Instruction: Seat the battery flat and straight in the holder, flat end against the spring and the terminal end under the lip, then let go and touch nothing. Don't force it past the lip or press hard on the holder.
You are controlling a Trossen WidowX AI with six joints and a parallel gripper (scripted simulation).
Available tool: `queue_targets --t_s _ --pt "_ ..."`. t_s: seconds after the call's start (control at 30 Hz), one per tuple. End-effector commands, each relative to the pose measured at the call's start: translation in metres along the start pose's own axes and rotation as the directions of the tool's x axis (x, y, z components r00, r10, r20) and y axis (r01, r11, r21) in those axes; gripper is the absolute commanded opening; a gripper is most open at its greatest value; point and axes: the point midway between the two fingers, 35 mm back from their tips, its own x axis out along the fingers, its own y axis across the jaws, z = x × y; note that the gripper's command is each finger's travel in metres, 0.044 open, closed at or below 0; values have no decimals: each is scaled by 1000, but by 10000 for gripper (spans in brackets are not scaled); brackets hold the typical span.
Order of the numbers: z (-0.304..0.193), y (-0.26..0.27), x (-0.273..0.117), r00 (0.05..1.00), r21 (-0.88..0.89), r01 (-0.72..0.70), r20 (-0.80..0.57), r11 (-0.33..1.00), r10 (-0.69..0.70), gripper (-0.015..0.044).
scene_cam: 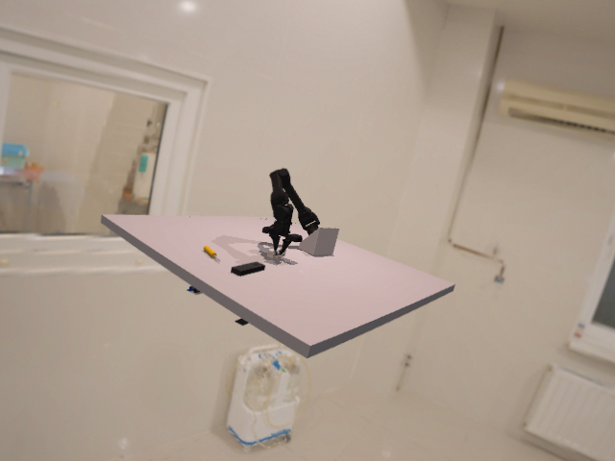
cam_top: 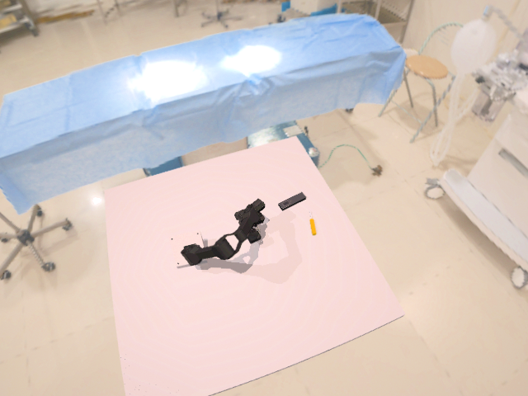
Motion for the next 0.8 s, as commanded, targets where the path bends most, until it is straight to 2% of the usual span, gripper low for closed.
queue_targets --t_s 0.0,0.1,0.17,0.43,0.77 --pt "2 -1 -4 1000 12 -7 8 1000 7 167" --pt "2 -1 -4 1000 12 -7 8 1000 7 167" --pt "2 0 -8 1000 3 -2 3 1000 2 220" --pt "4 4 -77 1000 11 -10 8 1000 10 430" --pt "2 7 -79 1000 11 -10 8 1000 10 440"
